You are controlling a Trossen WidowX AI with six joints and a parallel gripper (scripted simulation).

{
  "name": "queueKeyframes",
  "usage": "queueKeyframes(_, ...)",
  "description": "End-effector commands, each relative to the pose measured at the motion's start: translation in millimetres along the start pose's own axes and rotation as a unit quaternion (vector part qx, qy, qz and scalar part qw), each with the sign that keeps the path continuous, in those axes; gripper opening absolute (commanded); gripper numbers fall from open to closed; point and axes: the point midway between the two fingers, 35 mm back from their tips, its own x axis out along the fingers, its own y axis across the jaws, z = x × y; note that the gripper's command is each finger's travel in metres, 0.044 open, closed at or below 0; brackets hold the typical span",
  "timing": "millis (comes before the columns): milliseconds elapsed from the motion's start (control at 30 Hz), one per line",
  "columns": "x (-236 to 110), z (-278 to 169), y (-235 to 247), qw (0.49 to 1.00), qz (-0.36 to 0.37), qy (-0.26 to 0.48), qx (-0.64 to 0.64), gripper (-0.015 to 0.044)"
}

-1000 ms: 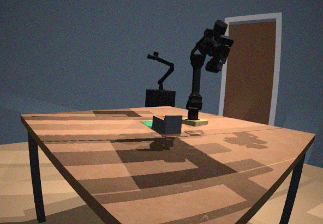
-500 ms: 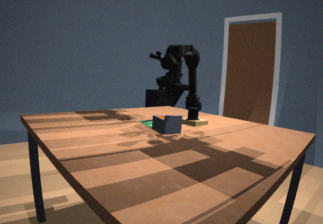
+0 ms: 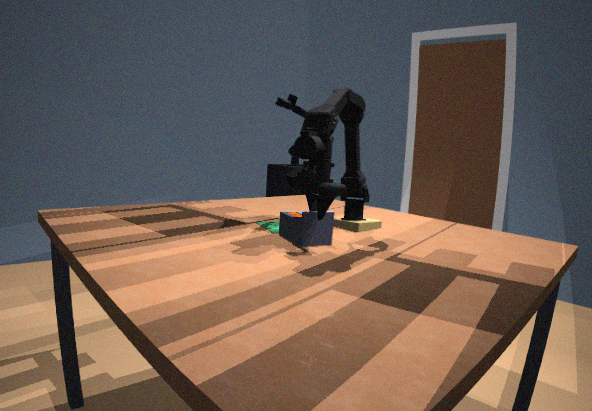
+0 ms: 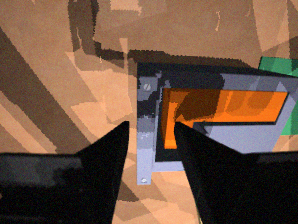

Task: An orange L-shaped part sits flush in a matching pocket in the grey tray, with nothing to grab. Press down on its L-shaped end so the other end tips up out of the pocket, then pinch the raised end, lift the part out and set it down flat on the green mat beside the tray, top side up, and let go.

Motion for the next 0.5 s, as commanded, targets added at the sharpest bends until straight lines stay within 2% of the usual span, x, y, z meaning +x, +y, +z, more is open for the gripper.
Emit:
queueKeyframes(0,3,1,1,1.000,0.007,-0.005,-0.002,0.0180)
queueKeyframes(467,23,1,2,1.000,0.007,-0.005,-0.002,0.0180)
